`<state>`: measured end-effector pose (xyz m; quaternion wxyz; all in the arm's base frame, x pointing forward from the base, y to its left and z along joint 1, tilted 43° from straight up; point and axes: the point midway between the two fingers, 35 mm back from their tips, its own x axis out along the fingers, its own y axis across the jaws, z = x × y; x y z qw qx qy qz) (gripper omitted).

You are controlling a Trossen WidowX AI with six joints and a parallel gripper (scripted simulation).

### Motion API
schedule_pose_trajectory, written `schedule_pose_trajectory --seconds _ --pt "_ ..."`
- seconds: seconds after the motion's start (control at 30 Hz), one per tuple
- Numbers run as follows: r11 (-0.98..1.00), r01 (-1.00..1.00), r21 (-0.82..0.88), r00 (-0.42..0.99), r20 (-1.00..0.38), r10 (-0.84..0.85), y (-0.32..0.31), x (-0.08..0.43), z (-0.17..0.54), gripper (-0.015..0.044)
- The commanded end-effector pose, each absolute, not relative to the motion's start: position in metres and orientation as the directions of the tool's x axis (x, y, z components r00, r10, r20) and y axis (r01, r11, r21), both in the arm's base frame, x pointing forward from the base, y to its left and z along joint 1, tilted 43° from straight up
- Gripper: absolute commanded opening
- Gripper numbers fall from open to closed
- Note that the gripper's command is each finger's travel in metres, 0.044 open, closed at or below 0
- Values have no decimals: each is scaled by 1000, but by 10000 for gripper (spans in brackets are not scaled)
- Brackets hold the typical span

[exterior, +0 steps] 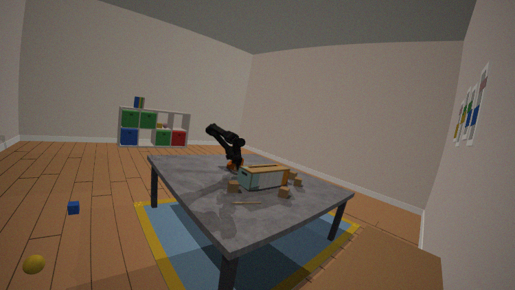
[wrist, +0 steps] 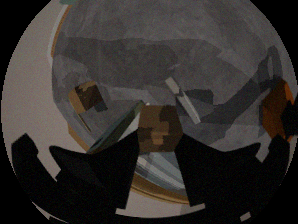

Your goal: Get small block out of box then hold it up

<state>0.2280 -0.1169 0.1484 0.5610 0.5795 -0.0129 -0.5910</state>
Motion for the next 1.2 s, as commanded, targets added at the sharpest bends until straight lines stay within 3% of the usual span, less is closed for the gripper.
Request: schedule_pose_trajectory --seconds 0.0,0.57,1.17 --pt "-264 753 602 295 -668 -683 -114 228 150 0" --pt "235 962 143 269 -667 -695 -100 227 150 0" --pt "611 684 -398 259 -652 -713 -85 227 152 0"
